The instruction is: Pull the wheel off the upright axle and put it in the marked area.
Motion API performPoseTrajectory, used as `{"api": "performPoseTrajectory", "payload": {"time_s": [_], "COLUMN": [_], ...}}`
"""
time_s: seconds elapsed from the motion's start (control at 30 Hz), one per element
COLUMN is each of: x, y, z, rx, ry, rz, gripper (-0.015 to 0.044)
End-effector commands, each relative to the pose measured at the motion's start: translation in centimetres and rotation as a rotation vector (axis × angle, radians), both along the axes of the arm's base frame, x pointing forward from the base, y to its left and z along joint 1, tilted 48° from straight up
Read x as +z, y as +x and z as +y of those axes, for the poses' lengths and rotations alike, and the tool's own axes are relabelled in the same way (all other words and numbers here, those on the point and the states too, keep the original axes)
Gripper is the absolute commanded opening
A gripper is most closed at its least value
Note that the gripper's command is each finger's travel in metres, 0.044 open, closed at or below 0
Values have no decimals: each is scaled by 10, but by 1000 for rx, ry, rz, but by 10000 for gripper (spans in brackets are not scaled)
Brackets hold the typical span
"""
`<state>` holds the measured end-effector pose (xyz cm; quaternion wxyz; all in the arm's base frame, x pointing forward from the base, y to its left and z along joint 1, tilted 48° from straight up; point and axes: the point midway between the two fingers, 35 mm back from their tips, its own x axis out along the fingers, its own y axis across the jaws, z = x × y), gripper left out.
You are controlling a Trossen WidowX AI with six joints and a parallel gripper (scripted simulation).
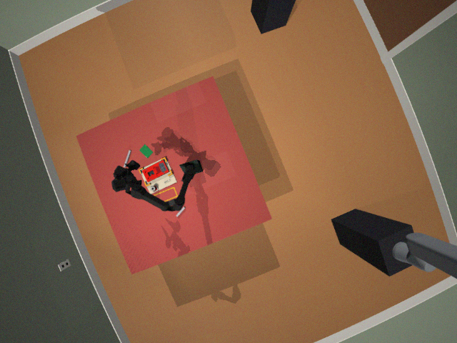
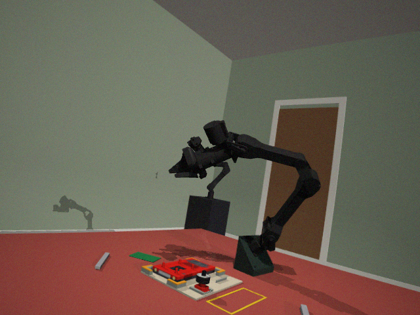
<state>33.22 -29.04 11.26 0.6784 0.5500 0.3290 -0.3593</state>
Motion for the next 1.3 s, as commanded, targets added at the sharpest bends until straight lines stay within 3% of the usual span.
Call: {"api": "performPoseTrajectory", "payload": {"time_s": [0.0, 0.5, 0.83, 1.27], "x": [-16, -15, -17, -63], "y": [16, 15, 17, 26], "z": [55, 250, 255, 306], "rx": [64, 119, 118, 119], "ry": [215, 960, 967, 970], "rz": [49, 445, 451, 450], "gripper": [300, 300, 300, 300]}}
